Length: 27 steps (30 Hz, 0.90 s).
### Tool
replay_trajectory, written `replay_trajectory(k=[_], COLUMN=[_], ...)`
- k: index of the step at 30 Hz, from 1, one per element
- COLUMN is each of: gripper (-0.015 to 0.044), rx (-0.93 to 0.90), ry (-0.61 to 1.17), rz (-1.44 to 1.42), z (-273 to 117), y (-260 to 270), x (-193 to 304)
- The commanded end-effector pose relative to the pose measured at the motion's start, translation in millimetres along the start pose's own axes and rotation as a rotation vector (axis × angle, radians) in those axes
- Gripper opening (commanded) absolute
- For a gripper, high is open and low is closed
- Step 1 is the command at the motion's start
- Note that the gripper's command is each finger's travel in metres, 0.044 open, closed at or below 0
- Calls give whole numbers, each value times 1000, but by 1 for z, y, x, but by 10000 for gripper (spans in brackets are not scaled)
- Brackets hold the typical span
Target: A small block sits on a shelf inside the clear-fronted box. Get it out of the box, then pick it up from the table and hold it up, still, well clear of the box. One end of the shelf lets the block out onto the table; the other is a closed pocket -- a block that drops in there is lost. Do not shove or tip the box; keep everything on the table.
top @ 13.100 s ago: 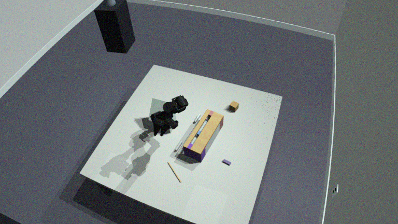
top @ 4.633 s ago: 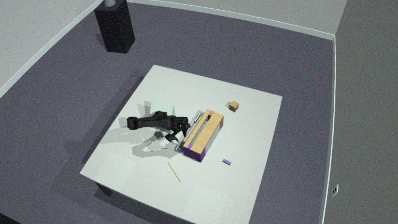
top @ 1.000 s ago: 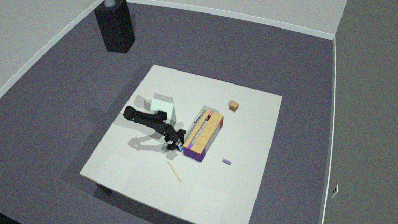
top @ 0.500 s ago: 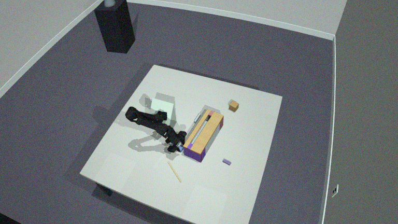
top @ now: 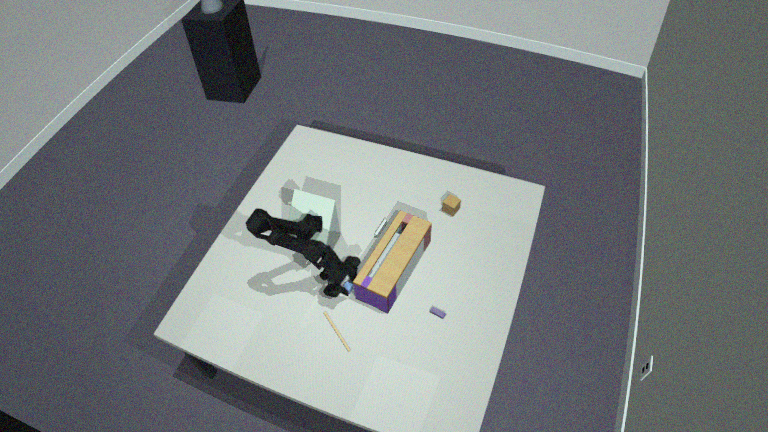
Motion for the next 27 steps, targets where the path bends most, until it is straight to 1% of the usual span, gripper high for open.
replay_trajectory(k=[1,5,12,14,17,18,27], gripper=[285,285,101,88,9,0,0], rx=[7,6,6,6,8,9,9], ry=[-3,-2,-2,-2,-3,-4,-5], rz=[-8,-9,-9,-9,-7,-6,-1], z=[5,8,8,8,3,0,-31], y=[-3,-2,-2,-2,-3,-3,-3], x=[-6,-8,-8,-8,-5,-2,14])
Point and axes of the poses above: the point midway between the two fingers, 35 mm back from their tips, its own z axis out along the fingers, its own y axis across the jaws, x = y × z, the point moved 2 cm from there along -z, back along the fingers, and after that the axes turned 2 degrees about z, right-handed, at the moved point
